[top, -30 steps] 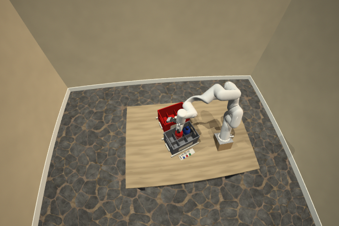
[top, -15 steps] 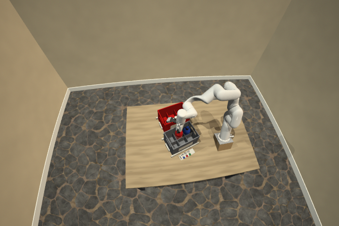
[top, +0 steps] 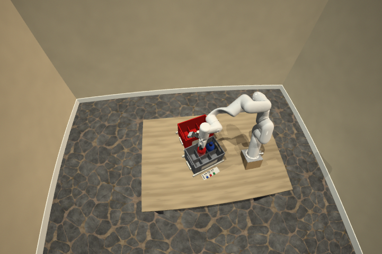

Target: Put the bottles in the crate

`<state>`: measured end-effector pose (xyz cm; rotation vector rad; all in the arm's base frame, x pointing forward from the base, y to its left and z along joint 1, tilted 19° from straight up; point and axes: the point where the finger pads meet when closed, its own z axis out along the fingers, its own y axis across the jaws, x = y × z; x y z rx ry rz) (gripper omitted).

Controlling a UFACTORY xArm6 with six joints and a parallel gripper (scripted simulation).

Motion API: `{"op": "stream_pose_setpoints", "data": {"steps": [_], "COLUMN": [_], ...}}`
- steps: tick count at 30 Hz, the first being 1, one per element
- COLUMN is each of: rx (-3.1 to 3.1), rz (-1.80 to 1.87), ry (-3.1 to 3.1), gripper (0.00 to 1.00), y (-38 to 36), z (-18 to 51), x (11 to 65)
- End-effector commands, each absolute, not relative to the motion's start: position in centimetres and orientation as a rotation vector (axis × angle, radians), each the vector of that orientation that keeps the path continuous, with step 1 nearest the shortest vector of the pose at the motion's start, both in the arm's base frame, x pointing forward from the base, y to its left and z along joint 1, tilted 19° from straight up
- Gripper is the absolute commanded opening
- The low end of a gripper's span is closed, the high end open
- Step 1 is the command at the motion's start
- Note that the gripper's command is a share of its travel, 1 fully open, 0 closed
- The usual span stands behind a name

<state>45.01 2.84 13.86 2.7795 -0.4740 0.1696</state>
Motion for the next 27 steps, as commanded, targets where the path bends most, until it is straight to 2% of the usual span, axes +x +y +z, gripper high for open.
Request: {"op": "stream_pose_setpoints", "data": {"steps": [1, 27], "rx": [2.781, 2.781], "rz": [0.176, 0.176], "ry": [-0.474, -0.474], "gripper": [0.00, 0.00], "y": [2.91, 2.60], "z": [14.04, 13.14], "x": [45.15, 45.20]}}
